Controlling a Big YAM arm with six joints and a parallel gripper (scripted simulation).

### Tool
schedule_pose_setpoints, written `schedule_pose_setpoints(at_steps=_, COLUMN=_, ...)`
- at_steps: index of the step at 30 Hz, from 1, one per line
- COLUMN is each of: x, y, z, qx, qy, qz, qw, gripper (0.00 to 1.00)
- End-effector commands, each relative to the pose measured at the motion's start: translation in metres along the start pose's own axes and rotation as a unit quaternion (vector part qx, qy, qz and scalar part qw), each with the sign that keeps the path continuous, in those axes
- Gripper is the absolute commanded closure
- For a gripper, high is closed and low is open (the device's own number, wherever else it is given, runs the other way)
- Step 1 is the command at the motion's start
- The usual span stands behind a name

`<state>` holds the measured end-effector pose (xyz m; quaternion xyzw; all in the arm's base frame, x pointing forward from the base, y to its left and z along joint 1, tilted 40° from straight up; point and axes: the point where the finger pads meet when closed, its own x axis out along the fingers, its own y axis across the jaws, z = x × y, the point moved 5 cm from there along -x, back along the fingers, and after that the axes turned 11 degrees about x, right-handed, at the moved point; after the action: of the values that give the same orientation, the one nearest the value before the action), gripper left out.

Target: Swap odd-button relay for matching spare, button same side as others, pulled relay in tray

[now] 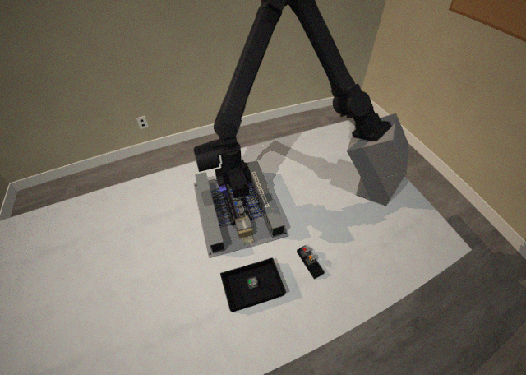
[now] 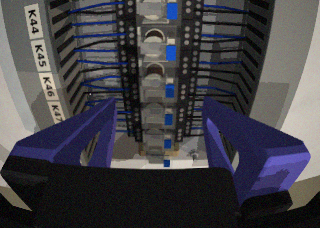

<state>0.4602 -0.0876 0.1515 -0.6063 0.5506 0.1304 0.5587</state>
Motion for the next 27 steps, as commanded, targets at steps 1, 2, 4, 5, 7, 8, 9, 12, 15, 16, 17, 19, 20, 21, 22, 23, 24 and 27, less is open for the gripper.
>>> schedule_pose_setpoints(at_steps=1, x=-0.0202, y=-0.0122, z=-0.0005, qx=0.008, qy=-0.007, qz=-0.018, qw=1.000, gripper=0.41)
schedule_pose_setpoints(at_steps=2, x=-0.0200, y=-0.0124, z=-0.0010, qx=0.008, qy=-0.007, qz=-0.018, qw=1.000, gripper=0.41)
schedule_pose_setpoints(at_steps=4, x=-0.0200, y=-0.0124, z=-0.0010, qx=0.008, qy=-0.007, qz=-0.018, qw=1.000, gripper=0.41)
schedule_pose_setpoints(at_steps=5, x=-0.0198, y=-0.0126, z=-0.0015, qx=0.008, qy=-0.007, qz=-0.018, qw=1.000, gripper=0.41)
schedule_pose_setpoints(at_steps=7, x=-0.0195, y=-0.0128, z=-0.0021, qx=0.008, qy=-0.006, qz=-0.017, qw=1.000, gripper=0.41)
schedule_pose_setpoints(at_steps=8, x=-0.0194, y=-0.0129, z=-0.0024, qx=0.008, qy=-0.006, qz=-0.017, qw=1.000, gripper=0.41)
schedule_pose_setpoints(at_steps=9, x=-0.0193, y=-0.0130, z=-0.0026, qx=0.008, qy=-0.006, qz=-0.017, qw=1.000, gripper=0.41)
schedule_pose_setpoints(at_steps=12, x=-0.0191, y=-0.0132, z=-0.0031, qx=0.008, qy=-0.006, qz=-0.017, qw=1.000, gripper=0.41)
schedule_pose_setpoints(at_steps=15, x=-0.0190, y=-0.0133, z=-0.0034, qx=0.008, qy=-0.006, qz=-0.017, qw=1.000, gripper=0.41)
schedule_pose_setpoints(at_steps=16, x=-0.0189, y=-0.0133, z=-0.0035, qx=0.008, qy=-0.006, qz=-0.017, qw=1.000, gripper=0.41)
schedule_pose_setpoints(at_steps=17, x=-0.0189, y=-0.0133, z=-0.0035, qx=0.008, qy=-0.006, qz=-0.017, qw=1.000, gripper=0.41)
schedule_pose_setpoints(at_steps=19, x=-0.0189, y=-0.0133, z=-0.0036, qx=0.008, qy=-0.006, qz=-0.017, qw=1.000, gripper=0.41)
schedule_pose_setpoints(at_steps=20, x=-0.0189, y=-0.0133, z=-0.0036, qx=0.008, qy=-0.006, qz=-0.017, qw=1.000, gripper=0.41)
schedule_pose_setpoints(at_steps=21, x=-0.0189, y=-0.0133, z=-0.0036, qx=0.008, qy=-0.006, qz=-0.017, qw=1.000, gripper=0.41)
schedule_pose_setpoints(at_steps=22, x=-0.0189, y=-0.0134, z=-0.0037, qx=0.008, qy=-0.006, qz=-0.017, qw=1.000, gripper=0.41)
schedule_pose_setpoints(at_steps=23, x=-0.0188, y=-0.0134, z=-0.0037, qx=0.007, qy=-0.006, qz=-0.017, qw=1.000, gripper=0.41)
schedule_pose_setpoints(at_steps=24, x=-0.0188, y=-0.0134, z=-0.0037, qx=0.007, qy=-0.006, qz=-0.017, qw=1.000, gripper=0.41)
schedule_pose_setpoints(at_steps=27, x=-0.0188, y=-0.0134, z=-0.0038, qx=0.007, qy=-0.005, qz=-0.017, qw=1.000, gripper=0.41)
